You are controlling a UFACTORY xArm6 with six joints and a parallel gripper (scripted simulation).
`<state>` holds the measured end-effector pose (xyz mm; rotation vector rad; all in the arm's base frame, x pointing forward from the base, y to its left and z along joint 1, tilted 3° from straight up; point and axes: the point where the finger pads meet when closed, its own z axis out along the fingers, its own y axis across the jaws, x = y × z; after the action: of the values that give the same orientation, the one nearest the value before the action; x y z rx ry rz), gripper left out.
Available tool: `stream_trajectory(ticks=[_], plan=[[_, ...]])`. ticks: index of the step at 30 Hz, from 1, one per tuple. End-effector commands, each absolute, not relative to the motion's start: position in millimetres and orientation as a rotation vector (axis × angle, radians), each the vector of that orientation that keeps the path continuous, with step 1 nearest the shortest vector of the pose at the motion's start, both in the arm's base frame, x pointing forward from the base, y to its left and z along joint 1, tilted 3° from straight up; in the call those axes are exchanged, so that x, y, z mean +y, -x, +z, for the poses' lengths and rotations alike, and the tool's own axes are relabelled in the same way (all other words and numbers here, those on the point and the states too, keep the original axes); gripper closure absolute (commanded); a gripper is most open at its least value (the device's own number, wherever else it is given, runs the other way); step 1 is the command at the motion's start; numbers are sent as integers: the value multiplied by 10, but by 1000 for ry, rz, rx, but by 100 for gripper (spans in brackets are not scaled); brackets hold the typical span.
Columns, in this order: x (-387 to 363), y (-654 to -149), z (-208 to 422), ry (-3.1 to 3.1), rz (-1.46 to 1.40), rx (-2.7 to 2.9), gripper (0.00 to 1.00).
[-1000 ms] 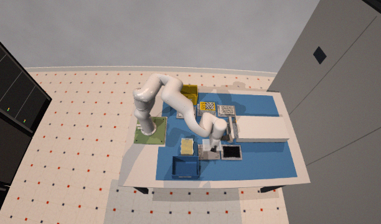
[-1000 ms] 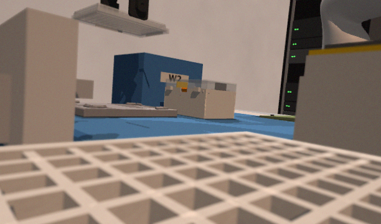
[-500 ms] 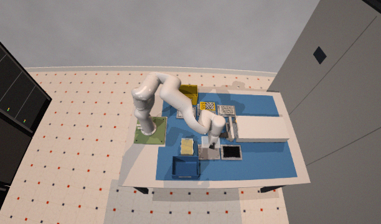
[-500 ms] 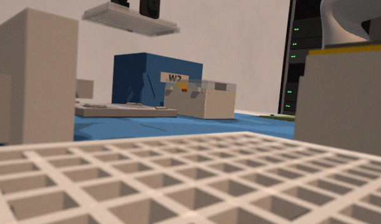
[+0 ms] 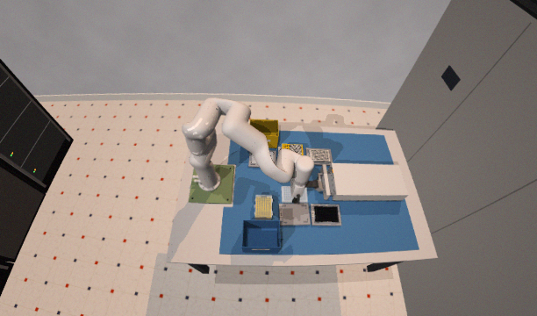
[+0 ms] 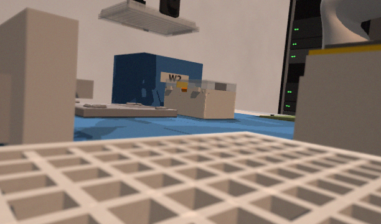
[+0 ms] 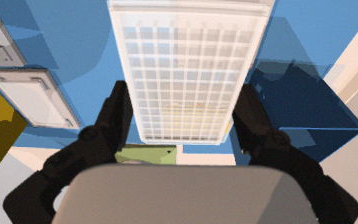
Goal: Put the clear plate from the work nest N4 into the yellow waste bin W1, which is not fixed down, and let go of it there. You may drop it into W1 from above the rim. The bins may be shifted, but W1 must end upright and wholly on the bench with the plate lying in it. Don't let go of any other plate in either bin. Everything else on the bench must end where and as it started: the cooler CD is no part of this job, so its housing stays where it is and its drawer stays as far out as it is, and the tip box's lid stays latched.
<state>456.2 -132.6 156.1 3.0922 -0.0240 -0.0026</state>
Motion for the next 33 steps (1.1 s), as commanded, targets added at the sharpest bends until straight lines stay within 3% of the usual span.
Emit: stream_trajectory(ticks=[1,33], plan=[[-1184,-4529,1574,-3091,5,-24,100],[-472,-4299,1538,-3091,5,-24,100]])
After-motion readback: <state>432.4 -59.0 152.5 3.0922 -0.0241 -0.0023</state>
